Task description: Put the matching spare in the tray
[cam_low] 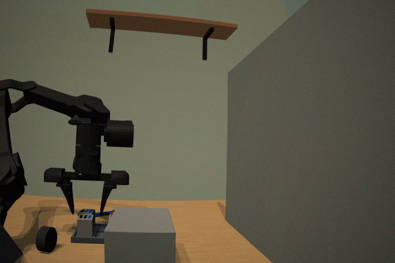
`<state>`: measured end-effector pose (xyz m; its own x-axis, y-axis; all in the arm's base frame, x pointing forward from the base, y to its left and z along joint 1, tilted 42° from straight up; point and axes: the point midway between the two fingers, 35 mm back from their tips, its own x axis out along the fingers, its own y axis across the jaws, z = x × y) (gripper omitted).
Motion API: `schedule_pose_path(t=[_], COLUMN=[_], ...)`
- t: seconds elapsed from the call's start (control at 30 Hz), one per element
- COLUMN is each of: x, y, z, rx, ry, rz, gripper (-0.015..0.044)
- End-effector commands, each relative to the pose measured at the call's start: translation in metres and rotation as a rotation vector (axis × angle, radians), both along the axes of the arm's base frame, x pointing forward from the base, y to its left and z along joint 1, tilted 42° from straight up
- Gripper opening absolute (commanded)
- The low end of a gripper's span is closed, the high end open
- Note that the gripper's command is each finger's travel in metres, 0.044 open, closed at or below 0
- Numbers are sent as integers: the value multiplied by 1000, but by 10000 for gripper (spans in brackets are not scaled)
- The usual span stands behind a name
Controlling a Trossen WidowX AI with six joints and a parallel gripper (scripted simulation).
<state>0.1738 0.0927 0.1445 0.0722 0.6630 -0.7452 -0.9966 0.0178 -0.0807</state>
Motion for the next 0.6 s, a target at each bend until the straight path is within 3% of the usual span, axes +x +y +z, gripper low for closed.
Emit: schedule_pose_path(t=[0.0, 0.57], x=[-1, -1], y=[4, 23], z=[-7, -26], rx=[0, 10], ry=[6, 5], rz=[-2, -2], gripper=[300, 300])
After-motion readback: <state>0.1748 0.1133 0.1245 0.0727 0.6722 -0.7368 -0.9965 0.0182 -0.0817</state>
